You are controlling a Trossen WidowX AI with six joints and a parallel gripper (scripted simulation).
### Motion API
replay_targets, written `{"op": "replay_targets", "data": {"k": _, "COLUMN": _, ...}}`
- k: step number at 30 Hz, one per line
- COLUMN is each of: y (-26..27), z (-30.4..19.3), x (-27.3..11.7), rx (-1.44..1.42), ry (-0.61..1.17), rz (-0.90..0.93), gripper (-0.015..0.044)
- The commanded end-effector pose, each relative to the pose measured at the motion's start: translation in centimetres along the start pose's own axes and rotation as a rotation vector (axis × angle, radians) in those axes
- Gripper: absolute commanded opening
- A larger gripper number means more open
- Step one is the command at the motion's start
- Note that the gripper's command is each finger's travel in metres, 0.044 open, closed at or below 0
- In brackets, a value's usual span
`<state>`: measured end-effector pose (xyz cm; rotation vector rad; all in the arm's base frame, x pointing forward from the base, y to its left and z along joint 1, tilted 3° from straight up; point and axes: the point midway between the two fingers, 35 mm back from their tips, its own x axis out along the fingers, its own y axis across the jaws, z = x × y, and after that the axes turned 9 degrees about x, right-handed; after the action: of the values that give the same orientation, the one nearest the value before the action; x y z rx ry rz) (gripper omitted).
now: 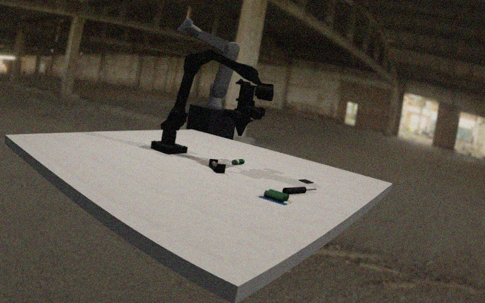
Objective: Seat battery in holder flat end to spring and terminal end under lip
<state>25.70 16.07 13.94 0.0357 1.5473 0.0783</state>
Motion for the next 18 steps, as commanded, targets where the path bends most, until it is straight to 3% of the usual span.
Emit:
{"op": "replay_targets", "data": {"k": 1, "y": 0.0, "z": 0.0, "x": 0.0, "rx": 0.000, "ry": 0.000, "rz": 0.000, "gripper": 0.0000}}
{"op": "replay_targets", "data": {"k": 3, "y": 0.0, "z": 0.0, "x": 0.0, "rx": 0.000, "ry": 0.000, "rz": 0.000, "gripper": 0.0000}}
{"op": "replay_targets", "data": {"k": 5, "y": 0.1, "z": 0.0, "x": 0.2, "rx": -0.063, "ry": -0.001, "rz": 0.001, "gripper": 0.0053}}
{"op": "replay_targets", "data": {"k": 12, "y": 1.1, "z": -0.1, "x": 3.1, "rx": -0.740, "ry": 0.001, "rz": 0.003, "gripper": 0.0229}}
{"op": "replay_targets", "data": {"k": 18, "y": 1.7, "z": -0.3, "x": 5.6, "rx": -1.336, "ry": 0.001, "rz": 0.005, "gripper": 0.0229}}
